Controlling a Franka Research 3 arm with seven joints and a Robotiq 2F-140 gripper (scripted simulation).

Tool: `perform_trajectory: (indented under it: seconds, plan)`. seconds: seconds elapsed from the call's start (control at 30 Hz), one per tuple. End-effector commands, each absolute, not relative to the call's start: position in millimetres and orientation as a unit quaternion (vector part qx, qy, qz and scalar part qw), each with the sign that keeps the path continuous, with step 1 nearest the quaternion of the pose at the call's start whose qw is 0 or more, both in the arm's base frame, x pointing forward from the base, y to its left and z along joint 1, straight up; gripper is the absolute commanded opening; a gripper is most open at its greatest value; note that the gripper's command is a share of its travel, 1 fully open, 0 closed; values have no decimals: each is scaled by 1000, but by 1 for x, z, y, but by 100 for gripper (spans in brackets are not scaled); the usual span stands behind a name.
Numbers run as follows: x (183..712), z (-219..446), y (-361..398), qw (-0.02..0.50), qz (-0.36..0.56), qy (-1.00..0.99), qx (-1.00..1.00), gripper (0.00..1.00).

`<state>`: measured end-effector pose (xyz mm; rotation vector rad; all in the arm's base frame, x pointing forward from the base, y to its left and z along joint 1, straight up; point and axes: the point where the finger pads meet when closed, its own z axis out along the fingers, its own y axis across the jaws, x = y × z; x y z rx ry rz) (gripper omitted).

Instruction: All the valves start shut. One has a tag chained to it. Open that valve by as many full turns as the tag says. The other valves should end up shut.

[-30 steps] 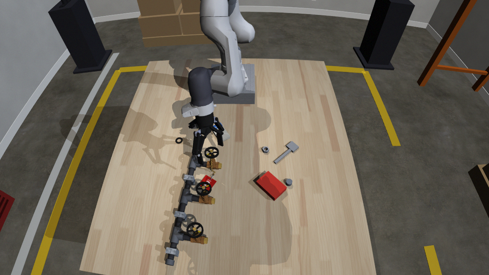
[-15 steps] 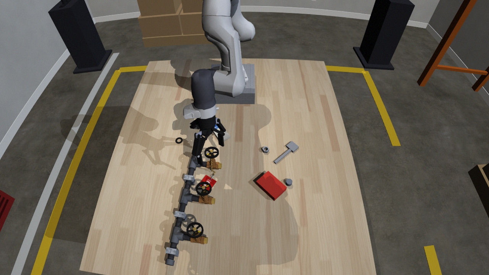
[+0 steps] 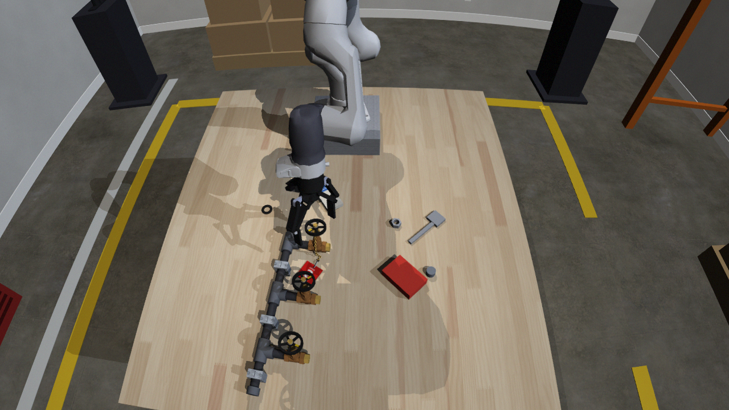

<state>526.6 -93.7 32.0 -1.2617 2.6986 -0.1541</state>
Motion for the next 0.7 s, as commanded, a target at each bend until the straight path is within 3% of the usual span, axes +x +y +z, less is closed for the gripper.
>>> perform_trajectory:
  seconds: [0.0, 0.03, 0.67]
  plan:
    - [525, 31, -94, 75, -51, 912, -401, 100]
    - [525, 31, -94, 75, -51, 912, -401, 10]
    - [525, 31, -94, 75, -51, 912, -401, 10]
